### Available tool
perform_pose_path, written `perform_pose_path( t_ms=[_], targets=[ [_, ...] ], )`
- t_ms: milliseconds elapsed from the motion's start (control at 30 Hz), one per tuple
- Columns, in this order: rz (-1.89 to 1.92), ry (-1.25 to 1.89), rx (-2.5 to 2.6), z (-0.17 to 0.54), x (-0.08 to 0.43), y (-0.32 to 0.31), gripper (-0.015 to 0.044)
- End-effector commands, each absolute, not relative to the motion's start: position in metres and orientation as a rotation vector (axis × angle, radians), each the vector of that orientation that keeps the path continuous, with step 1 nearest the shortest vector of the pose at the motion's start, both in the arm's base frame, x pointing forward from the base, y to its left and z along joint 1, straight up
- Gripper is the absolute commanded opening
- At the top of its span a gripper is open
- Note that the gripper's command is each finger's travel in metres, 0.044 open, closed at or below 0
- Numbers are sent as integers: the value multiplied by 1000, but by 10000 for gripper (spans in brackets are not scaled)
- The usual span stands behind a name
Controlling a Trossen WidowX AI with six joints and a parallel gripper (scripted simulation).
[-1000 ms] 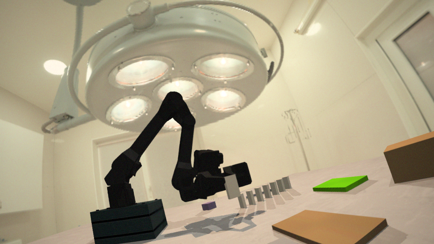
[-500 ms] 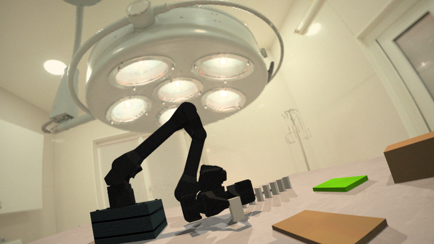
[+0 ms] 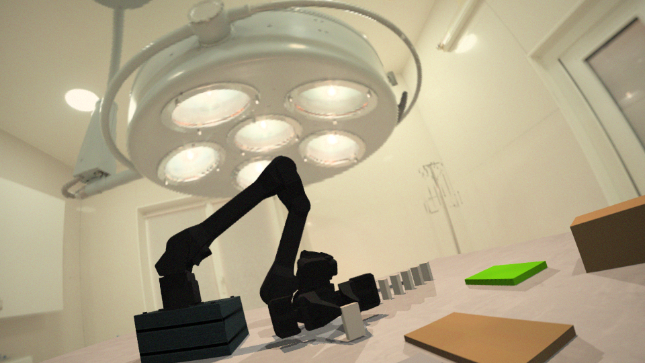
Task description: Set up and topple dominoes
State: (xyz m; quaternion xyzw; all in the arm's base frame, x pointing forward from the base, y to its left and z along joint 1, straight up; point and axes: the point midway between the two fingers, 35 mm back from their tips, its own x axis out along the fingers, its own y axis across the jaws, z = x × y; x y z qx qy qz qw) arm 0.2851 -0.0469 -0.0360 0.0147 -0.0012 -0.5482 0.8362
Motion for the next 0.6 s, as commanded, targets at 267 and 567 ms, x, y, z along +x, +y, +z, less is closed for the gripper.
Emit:
perform_pose_path(
  t_ms=[267, 567],
  targets=[
    [-1159, -6, 38, -37, 285, -47, 422],
    [-1160, -4, 33, 2, 286, -47, 440]
  ],
)
